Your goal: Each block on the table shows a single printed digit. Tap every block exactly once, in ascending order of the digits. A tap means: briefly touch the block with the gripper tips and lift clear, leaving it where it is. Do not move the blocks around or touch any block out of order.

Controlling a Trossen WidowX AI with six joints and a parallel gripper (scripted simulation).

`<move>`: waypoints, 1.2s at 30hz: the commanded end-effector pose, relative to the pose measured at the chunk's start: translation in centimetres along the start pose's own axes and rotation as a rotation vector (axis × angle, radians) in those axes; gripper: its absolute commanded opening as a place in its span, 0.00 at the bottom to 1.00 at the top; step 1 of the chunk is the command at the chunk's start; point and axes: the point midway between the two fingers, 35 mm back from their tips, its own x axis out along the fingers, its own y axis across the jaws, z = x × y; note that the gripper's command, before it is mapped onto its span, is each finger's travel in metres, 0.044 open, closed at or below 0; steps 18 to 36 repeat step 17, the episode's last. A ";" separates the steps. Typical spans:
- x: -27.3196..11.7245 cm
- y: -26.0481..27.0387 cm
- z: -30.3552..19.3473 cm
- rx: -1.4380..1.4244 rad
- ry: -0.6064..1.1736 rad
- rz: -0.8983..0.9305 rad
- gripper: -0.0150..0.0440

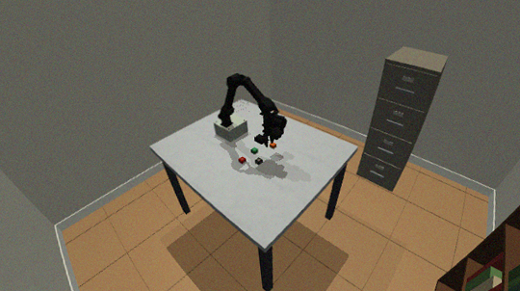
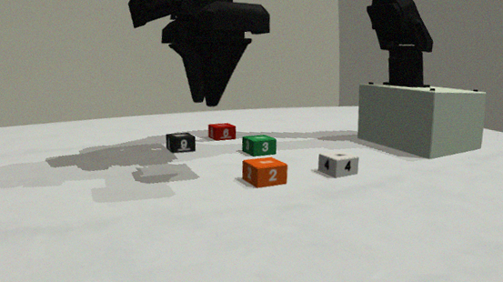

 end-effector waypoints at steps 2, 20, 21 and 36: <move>-2.1 7.4 -3.1 -0.001 0.007 0.007 0.82; -5.7 17.5 -11.8 -0.001 0.013 0.015 0.93; -5.7 17.5 -11.8 -0.001 0.013 0.015 0.93; -5.7 17.5 -11.8 -0.001 0.013 0.015 0.93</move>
